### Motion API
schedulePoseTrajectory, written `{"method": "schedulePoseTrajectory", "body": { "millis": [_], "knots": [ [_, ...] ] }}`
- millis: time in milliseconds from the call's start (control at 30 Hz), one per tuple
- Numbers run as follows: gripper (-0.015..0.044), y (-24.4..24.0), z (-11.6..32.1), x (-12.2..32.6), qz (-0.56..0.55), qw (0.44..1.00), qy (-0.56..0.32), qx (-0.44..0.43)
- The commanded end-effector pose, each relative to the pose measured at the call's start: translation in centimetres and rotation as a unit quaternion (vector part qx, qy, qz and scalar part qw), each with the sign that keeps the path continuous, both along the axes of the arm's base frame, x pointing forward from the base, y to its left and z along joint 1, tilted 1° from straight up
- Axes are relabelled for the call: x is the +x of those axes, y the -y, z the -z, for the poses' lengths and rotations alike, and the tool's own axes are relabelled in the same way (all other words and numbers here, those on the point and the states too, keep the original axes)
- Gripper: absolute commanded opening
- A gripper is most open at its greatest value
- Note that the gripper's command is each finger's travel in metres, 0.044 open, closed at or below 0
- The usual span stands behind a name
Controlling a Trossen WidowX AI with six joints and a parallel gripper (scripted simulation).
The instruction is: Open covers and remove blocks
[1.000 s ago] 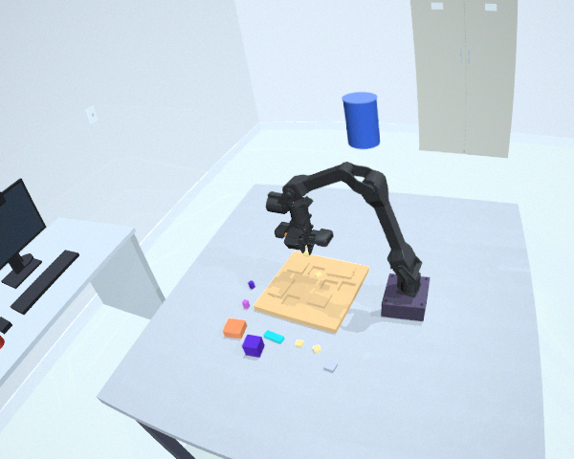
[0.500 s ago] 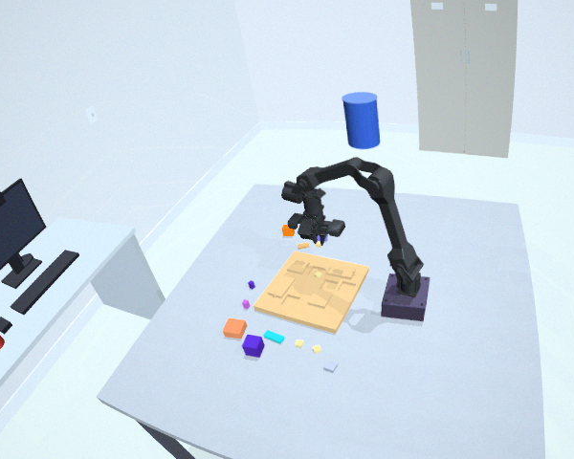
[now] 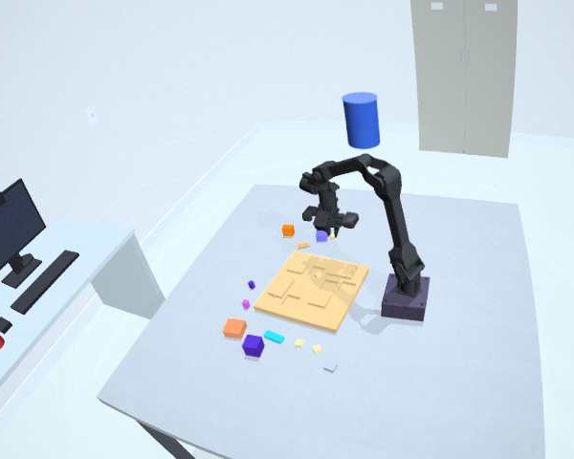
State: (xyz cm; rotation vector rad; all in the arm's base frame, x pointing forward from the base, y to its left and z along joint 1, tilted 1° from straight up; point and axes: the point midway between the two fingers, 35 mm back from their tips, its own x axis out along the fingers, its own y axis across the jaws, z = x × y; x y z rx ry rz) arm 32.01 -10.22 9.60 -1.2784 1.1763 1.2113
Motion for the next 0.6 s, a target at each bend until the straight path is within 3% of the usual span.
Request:
{"method": "schedulePoseTrajectory", "body": {
  "millis": [0, 567],
  "knots": [
    [0.008, 1.1, -0.2, -0.8, -0.002, 1.0, 0.004, 0.0],
    [0.008, 6.0, 0.0, -4.7, -0.002, 1.0, 0.002, -0.003]
  ]
}}
